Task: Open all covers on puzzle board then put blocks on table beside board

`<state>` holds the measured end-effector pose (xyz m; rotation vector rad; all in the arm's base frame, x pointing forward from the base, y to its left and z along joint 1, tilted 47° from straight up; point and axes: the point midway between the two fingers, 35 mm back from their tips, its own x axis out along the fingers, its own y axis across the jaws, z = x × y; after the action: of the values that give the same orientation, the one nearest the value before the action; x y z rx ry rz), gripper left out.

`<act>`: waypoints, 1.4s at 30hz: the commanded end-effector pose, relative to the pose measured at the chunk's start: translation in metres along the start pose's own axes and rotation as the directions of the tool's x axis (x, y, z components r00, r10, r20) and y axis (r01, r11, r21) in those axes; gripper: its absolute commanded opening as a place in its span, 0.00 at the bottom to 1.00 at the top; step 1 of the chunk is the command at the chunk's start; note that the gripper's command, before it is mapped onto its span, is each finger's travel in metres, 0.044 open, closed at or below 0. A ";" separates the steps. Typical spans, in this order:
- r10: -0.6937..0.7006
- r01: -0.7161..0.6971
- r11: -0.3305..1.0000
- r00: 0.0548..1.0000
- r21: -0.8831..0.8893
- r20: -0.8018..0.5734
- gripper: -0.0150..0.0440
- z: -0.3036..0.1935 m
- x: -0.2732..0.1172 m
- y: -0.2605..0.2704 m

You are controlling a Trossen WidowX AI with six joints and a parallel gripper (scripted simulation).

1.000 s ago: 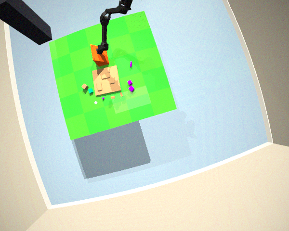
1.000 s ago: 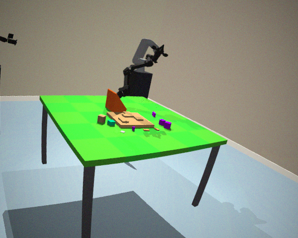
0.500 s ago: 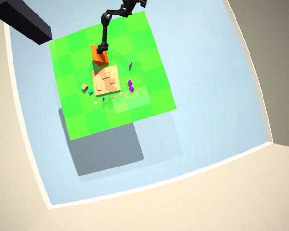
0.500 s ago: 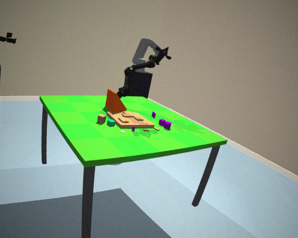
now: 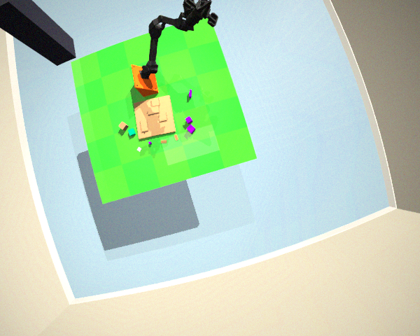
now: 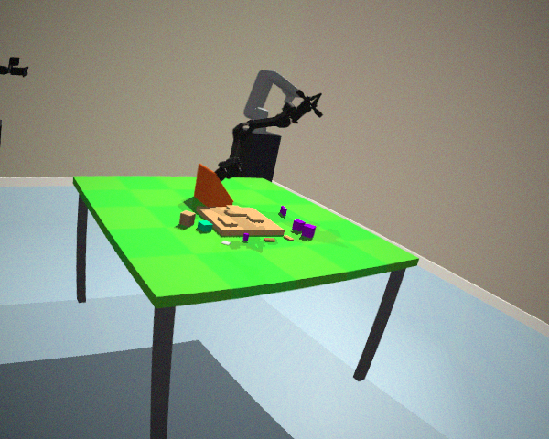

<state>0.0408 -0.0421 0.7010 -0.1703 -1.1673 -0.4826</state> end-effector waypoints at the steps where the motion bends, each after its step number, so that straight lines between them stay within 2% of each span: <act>1: 0.021 -0.021 1.000 0.999 0.000 -0.034 0.25 -0.016 0.002 0.010; 8: 0.039 -0.037 0.999 0.995 0.024 -0.092 0.25 -0.039 0.002 0.020; 22: 0.144 -0.161 0.986 0.960 -0.050 -0.240 0.25 -0.105 -0.002 0.056; 42: 0.295 -0.361 0.930 0.835 -0.060 -0.464 0.25 -0.201 -0.024 0.100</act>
<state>0.2305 -0.0228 0.6233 -0.3526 -0.6728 -0.2980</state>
